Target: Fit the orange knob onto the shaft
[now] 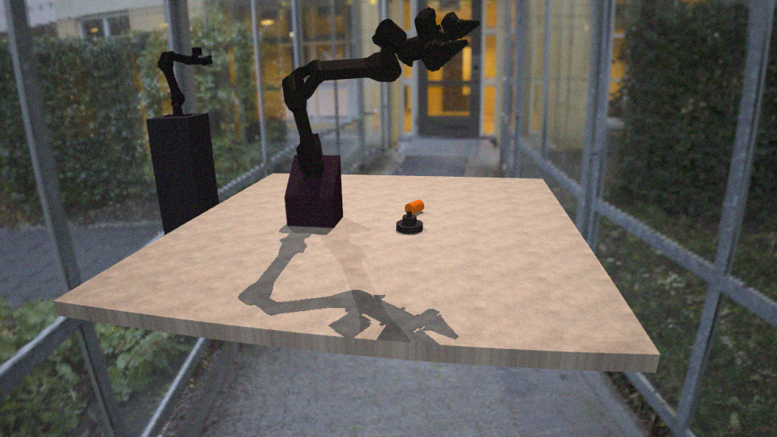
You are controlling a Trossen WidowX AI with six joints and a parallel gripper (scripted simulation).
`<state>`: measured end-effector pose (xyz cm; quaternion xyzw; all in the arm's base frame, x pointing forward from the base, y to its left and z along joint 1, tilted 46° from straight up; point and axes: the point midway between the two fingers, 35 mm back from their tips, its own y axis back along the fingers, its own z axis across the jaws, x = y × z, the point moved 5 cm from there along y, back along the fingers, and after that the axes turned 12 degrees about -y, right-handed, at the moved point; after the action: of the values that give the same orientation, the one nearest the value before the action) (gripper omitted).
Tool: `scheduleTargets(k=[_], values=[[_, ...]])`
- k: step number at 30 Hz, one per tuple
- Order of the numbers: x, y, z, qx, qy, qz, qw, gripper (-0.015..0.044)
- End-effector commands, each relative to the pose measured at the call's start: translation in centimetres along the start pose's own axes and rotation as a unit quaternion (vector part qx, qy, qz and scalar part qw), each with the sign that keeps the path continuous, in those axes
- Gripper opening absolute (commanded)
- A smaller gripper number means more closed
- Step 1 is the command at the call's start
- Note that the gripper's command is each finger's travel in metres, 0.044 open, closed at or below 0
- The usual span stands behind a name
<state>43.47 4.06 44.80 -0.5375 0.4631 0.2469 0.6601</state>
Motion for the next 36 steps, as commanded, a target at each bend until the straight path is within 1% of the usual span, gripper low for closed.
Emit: scheduleTargets(k=[1, 7, 10, 13, 19, 24, 28, 32, 36], values=[[-0.3, 2.1, 4.7, -0.050, -0.023, 0.003, 0.998, 0.0440], [0.2, 2.1, 5.0, -0.053, -0.019, 0.012, 0.998, 0.0440], [6.4, 2.0, 7.2, -0.072, 0.026, 0.113, 0.991, 0.0440], [9.1, 2.2, 8.0, -0.079, 0.046, 0.157, 0.983, 0.0440], [17.5, 4.1, 9.6, -0.096, 0.115, 0.291, 0.945, 0.0440], [24.4, 6.9, 10.0, -0.105, 0.179, 0.400, 0.893, 0.0440], [29.3, 9.7, 9.6, -0.109, 0.231, 0.479, 0.840, 0.0440], [33.8, 13.1, 8.7, -0.110, 0.287, 0.555, 0.773, 0.0440], [37.7, 17.1, 7.2, -0.109, 0.347, 0.625, 0.690, 0.0440]])
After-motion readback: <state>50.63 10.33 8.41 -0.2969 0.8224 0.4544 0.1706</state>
